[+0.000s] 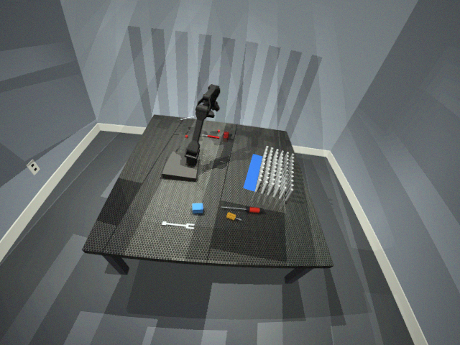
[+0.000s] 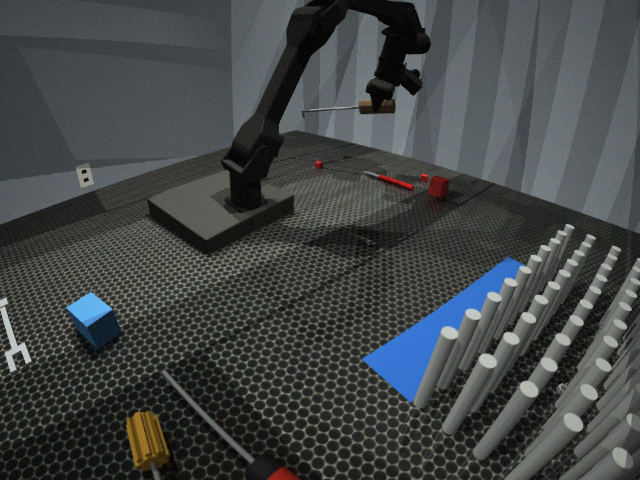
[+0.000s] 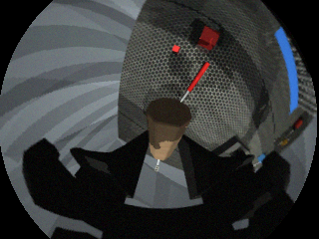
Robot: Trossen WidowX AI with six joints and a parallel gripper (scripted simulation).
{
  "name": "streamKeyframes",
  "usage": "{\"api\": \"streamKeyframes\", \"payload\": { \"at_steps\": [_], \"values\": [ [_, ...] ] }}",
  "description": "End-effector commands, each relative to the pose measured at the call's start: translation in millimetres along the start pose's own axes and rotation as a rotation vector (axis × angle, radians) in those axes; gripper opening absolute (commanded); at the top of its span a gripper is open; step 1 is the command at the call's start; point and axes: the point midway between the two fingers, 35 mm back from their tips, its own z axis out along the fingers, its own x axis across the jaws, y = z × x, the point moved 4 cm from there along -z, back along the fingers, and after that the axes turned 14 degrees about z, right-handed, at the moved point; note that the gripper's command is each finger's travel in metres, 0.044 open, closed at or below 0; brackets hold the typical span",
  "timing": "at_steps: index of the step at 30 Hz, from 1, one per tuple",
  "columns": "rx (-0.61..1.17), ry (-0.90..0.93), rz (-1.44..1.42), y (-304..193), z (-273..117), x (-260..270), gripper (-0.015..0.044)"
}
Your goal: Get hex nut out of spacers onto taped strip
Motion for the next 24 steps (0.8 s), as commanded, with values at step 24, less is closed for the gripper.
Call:
{"api": "streamKeyframes", "payload": {
  "at_steps": [24],
  "values": [
    [-0.237,-0.095,-0.734,77,-56,-82,0.0000]
  ]
}}
